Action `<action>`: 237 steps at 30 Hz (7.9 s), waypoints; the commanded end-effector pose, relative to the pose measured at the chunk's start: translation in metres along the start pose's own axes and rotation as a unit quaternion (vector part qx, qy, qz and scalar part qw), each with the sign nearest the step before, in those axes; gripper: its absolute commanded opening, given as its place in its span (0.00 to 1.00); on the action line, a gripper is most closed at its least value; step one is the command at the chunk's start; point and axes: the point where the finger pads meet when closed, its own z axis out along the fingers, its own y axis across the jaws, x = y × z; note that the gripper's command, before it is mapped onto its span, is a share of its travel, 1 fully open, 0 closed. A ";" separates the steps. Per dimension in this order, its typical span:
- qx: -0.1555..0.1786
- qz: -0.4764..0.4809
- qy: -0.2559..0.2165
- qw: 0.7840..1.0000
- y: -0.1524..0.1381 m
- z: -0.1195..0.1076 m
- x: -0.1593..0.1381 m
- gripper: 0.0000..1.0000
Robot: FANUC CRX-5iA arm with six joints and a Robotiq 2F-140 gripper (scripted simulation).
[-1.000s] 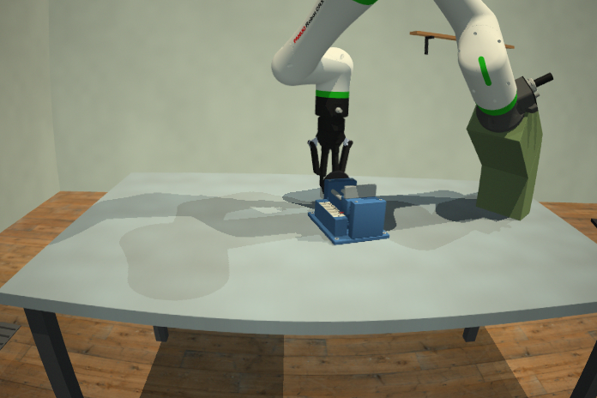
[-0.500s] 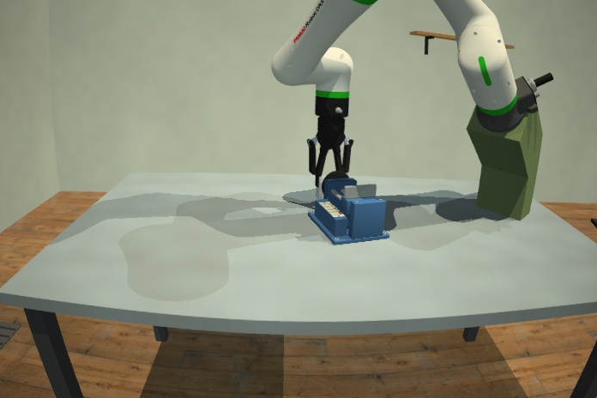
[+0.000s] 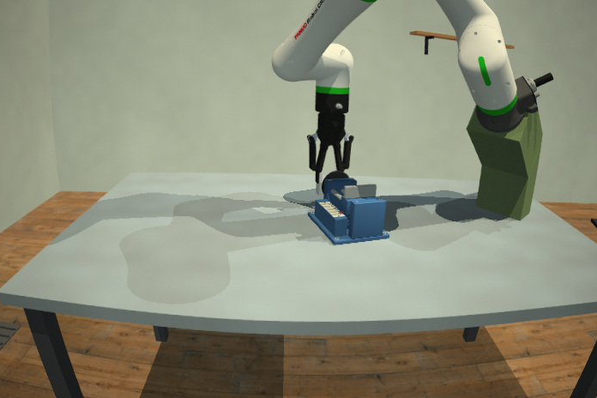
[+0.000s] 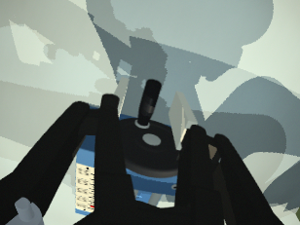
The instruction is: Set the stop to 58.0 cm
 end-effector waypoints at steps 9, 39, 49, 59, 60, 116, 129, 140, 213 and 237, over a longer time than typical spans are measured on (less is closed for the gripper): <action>0.000 0.000 0.000 1.000 0.000 -0.089 0.000 0.33; 0.000 0.000 0.000 1.000 -0.018 -0.113 -0.024 0.33; 0.000 0.000 0.000 1.000 -0.069 -0.113 -0.090 0.33; 0.000 0.000 0.000 1.000 -0.069 -0.113 -0.091 0.33; 0.000 0.000 0.000 1.000 -0.069 -0.113 -0.091 0.33; 0.000 0.000 0.000 1.000 -0.069 -0.113 -0.091 0.33; 0.000 0.000 0.000 1.000 -0.069 -0.113 -0.091 0.33; 0.000 0.000 0.000 1.000 -0.069 -0.113 -0.091 0.33; 0.000 0.000 0.000 1.000 0.000 -0.009 0.000 0.33; 0.000 0.000 0.000 1.000 0.000 0.011 0.000 0.33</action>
